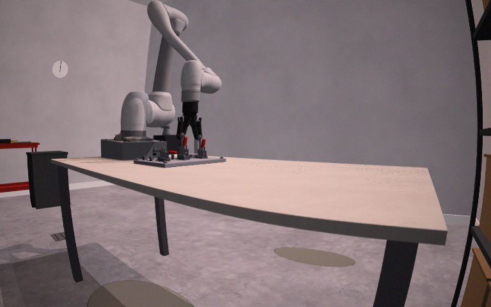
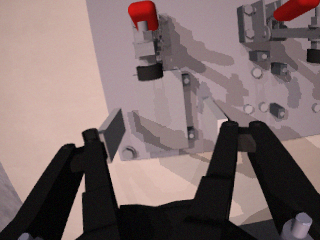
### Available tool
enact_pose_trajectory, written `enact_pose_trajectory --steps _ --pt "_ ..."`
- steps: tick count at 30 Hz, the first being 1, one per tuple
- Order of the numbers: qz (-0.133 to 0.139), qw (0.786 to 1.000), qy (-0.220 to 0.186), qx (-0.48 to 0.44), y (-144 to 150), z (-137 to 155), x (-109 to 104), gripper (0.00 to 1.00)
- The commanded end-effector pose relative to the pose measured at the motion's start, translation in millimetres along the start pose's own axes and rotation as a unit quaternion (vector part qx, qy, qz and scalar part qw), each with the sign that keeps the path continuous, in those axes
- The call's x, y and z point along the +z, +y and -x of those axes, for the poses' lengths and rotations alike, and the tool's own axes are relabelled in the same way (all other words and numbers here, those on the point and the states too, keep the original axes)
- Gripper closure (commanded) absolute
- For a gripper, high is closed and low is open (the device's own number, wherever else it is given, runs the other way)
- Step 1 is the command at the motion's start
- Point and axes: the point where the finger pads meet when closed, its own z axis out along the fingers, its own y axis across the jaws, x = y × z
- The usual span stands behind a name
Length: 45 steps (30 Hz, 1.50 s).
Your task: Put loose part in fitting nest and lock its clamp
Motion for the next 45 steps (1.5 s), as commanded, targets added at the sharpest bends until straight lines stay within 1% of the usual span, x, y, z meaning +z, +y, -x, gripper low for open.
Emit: enact_pose_trajectory --steps 1,21,28,33,43,45 --pt "0.000 1.000 0.000 0.000 -0.1 0.0 0.0 0.38" --pt "0.000 1.000 0.000 0.000 -0.1 0.0 -0.1 0.38" --pt "0.000 1.000 0.000 0.000 -0.1 0.0 -3.3 0.38" --pt "0.000 1.000 0.000 0.000 0.0 0.0 -14.8 0.38" --pt "0.000 1.000 0.000 0.000 0.0 0.0 -49.5 0.38" --pt "0.000 1.000 0.000 0.000 0.0 0.0 -49.5 0.38"
